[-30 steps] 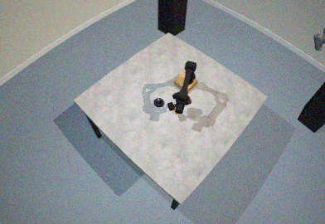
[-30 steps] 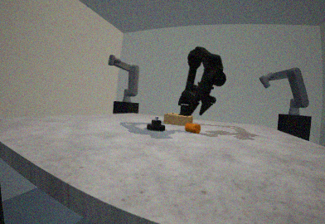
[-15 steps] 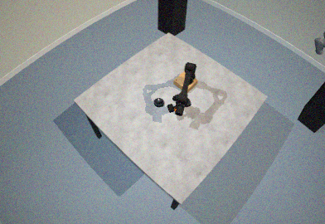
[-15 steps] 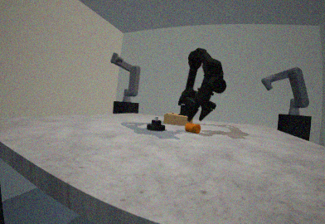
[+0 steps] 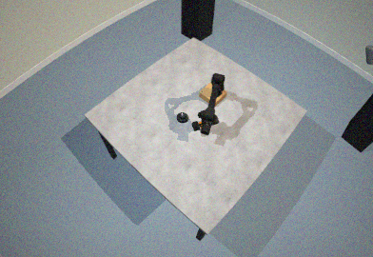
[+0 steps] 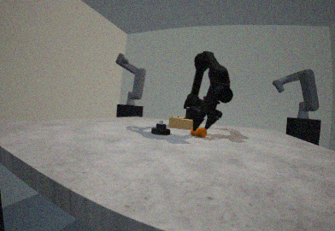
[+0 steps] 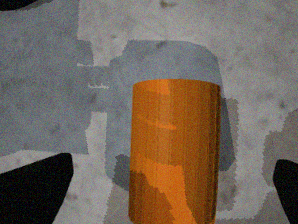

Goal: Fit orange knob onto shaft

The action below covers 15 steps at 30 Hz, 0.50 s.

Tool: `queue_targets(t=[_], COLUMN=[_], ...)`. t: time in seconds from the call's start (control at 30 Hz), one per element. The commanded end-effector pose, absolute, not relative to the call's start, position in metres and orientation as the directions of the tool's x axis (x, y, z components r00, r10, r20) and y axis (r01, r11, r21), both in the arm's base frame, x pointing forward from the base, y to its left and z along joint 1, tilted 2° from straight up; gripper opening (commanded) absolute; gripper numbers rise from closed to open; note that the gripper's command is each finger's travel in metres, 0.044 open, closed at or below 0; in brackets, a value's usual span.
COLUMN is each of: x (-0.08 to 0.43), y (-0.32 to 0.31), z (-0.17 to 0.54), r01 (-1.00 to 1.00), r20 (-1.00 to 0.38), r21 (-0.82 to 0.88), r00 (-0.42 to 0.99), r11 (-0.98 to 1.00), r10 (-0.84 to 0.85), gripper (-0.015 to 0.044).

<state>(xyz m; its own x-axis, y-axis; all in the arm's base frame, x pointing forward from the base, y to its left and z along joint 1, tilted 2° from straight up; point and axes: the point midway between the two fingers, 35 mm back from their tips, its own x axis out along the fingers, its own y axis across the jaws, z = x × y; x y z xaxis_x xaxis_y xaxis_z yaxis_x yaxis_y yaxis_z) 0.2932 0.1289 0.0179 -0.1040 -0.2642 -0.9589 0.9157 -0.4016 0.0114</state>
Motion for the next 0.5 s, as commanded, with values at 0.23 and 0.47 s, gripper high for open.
queue_targets(t=[0.23, 0.47], x=[0.293, 0.293], y=[0.128, 0.128], z=[0.0, -0.001], r01=[0.914, 0.914], r20=[-0.956, -0.956], r21=[0.011, 0.011], r00=[-0.109, -0.109], r11=[-0.405, -0.405], r10=[-0.272, -0.272], gripper=[0.044, 0.0282])
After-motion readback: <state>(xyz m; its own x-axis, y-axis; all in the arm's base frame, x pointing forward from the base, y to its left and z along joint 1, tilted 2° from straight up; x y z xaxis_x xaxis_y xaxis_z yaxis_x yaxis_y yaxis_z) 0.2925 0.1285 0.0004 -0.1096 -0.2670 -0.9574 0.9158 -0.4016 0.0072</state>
